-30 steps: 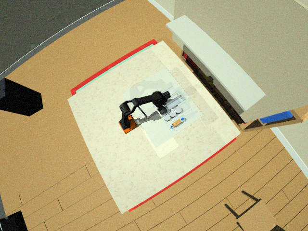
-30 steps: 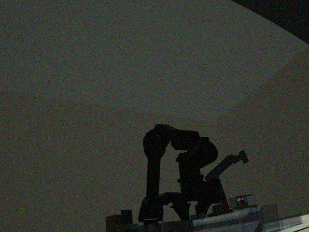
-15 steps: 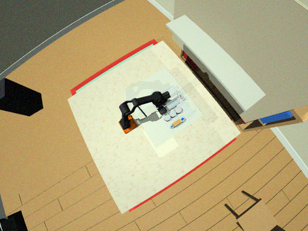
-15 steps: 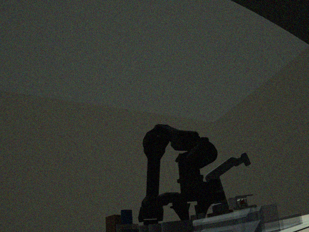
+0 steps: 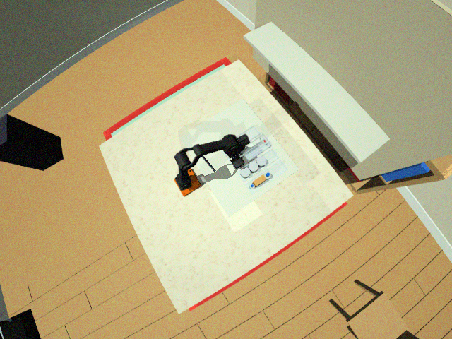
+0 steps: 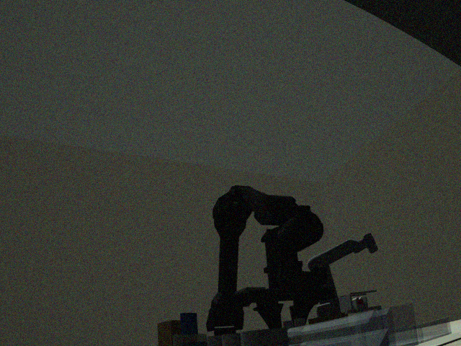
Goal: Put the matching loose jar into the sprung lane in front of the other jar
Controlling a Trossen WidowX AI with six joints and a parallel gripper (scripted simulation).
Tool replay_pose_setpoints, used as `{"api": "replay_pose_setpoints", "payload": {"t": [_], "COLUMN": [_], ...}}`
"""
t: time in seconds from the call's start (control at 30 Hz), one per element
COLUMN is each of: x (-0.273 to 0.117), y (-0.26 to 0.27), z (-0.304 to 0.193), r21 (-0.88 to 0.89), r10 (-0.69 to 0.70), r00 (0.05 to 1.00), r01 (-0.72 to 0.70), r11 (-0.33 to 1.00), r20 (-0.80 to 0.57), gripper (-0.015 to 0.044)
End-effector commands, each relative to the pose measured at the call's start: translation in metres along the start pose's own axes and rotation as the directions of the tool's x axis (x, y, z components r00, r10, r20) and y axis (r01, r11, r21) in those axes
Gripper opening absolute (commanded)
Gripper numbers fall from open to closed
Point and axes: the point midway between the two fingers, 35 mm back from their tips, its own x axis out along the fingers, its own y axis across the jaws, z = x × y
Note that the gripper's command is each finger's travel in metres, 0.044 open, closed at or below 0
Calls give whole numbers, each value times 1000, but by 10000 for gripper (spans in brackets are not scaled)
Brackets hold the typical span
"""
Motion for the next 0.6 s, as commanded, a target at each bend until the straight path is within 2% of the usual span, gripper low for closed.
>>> {"api": "replay_pose_setpoints", "payload": {"t": [0.0,0.57], "x": [0,0], "y": [-1,-1], "z": [2,-1], "r21": [0,0], "r10": [-3,-3], "r00": [1000,1000], "r01": [3,3], "r11": [1000,1000], "r20": [13,13], "gripper": [0,0]}}
